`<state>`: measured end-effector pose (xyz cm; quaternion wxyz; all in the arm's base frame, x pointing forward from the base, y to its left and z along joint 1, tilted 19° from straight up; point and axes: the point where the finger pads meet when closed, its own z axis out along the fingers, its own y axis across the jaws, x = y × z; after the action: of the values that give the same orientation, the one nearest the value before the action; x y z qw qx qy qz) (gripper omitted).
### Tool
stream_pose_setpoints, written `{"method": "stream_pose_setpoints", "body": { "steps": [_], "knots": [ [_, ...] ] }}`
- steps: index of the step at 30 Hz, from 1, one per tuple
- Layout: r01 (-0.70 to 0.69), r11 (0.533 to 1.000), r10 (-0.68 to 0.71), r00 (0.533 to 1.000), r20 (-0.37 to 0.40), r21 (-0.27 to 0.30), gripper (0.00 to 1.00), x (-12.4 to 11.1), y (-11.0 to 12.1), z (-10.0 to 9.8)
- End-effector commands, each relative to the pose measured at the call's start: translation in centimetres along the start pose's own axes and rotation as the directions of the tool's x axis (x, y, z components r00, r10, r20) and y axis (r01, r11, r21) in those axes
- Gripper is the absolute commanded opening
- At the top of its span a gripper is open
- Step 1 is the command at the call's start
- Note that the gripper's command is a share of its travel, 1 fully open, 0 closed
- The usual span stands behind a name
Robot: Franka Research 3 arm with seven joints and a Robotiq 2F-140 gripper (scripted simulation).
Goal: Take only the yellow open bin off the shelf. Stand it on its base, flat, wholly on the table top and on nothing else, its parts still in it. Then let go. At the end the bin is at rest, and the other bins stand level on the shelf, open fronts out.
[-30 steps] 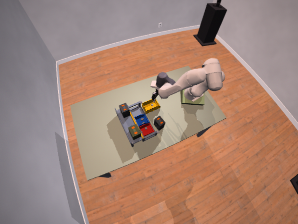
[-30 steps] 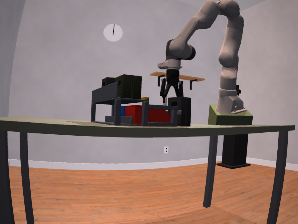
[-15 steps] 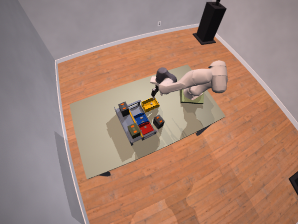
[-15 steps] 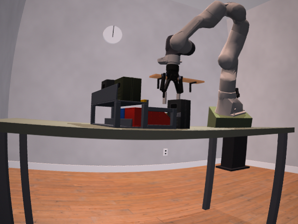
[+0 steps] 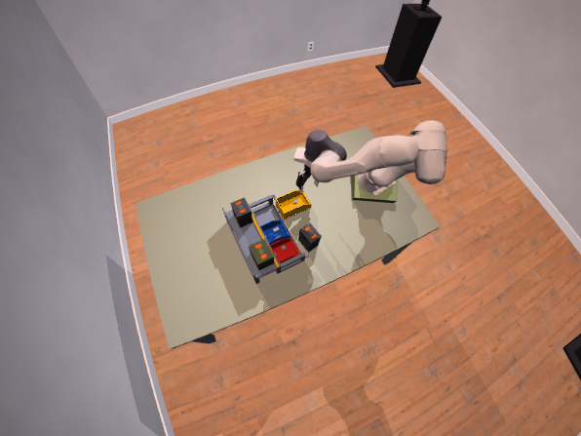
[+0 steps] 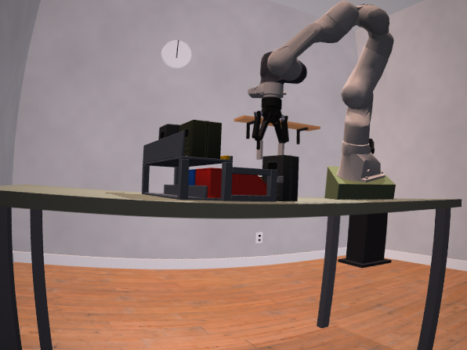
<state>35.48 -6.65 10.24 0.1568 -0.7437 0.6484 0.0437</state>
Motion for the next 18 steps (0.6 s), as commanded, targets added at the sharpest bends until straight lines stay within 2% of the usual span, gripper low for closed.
{"method": "stream_pose_setpoints", "body": {
  "steps": [1, 6, 18],
  "knots": [
    [-0.01, 1.0, 0.01, 1.0, 0.006, -0.006, 0.57, -0.17, 0.28, 0.03],
    [-0.01, 1.0, 0.01, 1.0, 0.006, -0.006, 0.57, -0.07, 0.27, 0.9],
    [-0.01, 1.0, 0.01, 1.0, 0.006, -0.006, 0.57, -0.07, 0.27, 0.9]
  ]
}}
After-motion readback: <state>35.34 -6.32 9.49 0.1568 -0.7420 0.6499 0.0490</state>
